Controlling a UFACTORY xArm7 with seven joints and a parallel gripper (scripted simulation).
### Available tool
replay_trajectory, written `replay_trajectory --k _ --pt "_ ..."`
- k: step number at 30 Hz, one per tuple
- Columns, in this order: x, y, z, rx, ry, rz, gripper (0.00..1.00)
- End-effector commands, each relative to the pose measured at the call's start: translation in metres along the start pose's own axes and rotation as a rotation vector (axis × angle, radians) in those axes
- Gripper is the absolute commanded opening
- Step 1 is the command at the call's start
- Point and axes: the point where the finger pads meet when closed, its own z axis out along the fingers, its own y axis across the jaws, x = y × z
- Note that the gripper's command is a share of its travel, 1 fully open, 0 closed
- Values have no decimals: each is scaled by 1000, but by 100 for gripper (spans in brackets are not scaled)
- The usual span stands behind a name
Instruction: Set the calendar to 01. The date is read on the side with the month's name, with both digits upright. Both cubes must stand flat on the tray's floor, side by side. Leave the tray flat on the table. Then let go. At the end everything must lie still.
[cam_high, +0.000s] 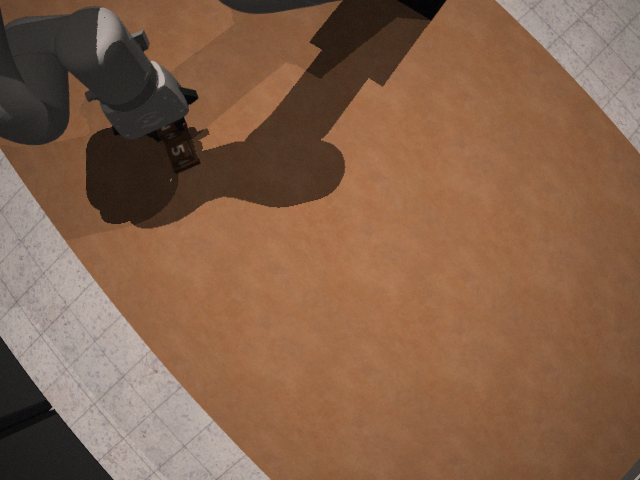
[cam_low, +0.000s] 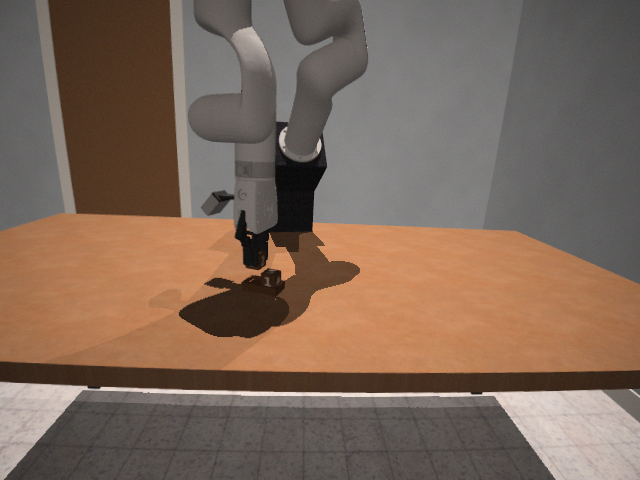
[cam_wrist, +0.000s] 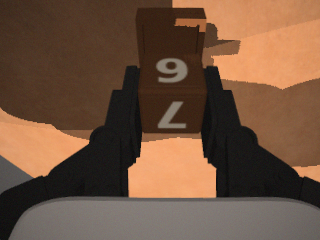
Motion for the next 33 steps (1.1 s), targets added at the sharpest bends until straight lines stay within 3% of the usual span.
replay_trajectory --k 1,33 --pt "0 0 0 1 0 1 29" --pt "0 0 4 1 0 1 29"
